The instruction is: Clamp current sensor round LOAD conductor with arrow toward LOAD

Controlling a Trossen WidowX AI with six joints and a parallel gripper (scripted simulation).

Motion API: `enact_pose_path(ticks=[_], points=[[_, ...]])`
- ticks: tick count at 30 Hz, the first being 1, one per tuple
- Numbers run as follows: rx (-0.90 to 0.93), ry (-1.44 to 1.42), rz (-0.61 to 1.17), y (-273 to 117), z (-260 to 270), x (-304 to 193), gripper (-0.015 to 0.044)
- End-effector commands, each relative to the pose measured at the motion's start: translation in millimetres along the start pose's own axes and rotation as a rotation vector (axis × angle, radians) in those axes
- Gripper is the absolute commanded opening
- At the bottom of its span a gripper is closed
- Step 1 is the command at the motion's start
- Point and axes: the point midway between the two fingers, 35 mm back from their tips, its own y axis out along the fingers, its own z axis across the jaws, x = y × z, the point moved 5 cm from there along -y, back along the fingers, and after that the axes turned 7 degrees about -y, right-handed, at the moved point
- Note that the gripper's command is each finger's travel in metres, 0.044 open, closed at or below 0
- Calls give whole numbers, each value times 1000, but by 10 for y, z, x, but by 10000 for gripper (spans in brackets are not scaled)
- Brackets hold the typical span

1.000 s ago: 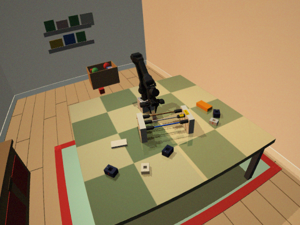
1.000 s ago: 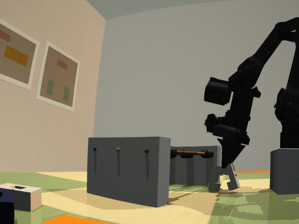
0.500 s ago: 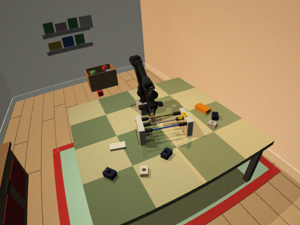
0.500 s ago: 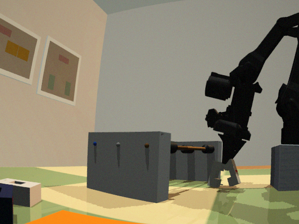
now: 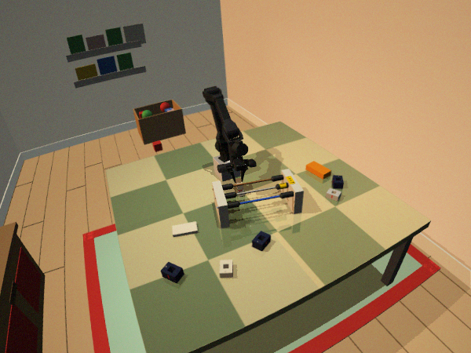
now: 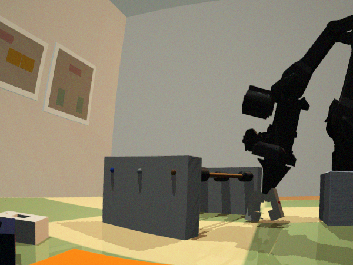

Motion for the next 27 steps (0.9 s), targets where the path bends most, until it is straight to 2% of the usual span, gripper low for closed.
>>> enact_pose_path(ticks=[1, 18, 27], points=[[-6, 2, 14, 25, -7, -48, 0], [-6, 2, 14, 25, -7, -48, 0], [0, 0, 0, 0, 0, -1, 236]])
